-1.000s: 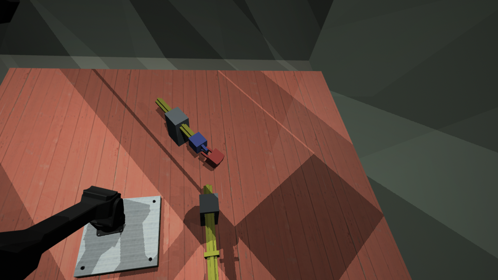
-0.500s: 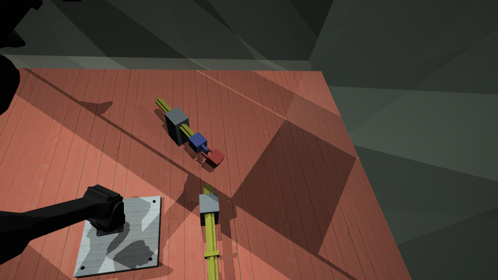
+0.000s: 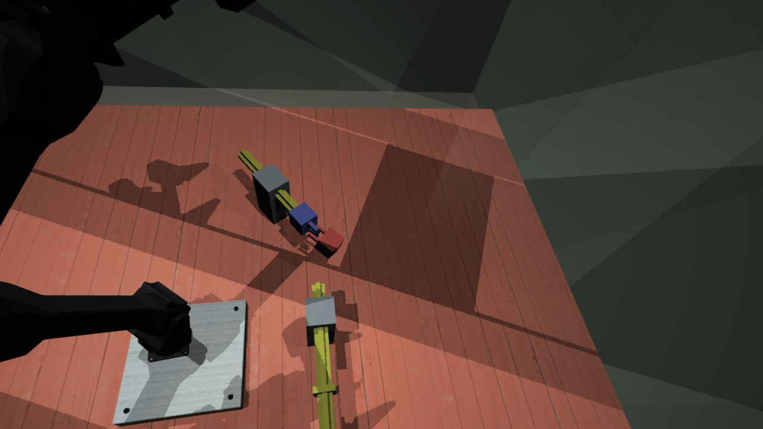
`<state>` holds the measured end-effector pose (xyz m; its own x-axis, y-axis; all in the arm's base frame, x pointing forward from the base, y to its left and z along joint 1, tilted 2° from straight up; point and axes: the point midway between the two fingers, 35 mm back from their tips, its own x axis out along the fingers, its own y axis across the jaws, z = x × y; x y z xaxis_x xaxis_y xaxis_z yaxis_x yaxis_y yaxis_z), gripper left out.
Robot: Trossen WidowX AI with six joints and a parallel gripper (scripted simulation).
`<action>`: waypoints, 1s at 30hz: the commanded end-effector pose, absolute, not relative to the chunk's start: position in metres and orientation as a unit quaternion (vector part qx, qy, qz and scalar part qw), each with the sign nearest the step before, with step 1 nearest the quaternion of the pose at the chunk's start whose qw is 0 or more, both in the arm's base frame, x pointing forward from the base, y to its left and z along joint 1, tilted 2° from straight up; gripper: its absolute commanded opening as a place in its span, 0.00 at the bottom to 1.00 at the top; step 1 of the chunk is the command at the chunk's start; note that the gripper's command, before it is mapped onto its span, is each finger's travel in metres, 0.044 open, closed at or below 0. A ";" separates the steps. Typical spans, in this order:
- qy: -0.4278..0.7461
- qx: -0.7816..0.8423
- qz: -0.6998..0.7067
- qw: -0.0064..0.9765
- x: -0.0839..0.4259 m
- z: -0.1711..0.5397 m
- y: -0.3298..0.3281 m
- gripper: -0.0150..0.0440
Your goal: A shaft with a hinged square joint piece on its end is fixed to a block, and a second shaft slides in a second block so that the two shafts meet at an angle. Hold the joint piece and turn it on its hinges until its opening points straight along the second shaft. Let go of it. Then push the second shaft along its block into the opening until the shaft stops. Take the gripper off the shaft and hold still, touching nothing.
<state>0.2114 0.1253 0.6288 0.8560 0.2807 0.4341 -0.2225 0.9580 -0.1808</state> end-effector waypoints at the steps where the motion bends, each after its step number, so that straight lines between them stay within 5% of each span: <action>1: -0.210 -0.076 0.130 0.966 0.230 0.615 0.134 1.00; 30: 0.147 -0.140 0.112 0.973 0.364 0.436 0.144 1.00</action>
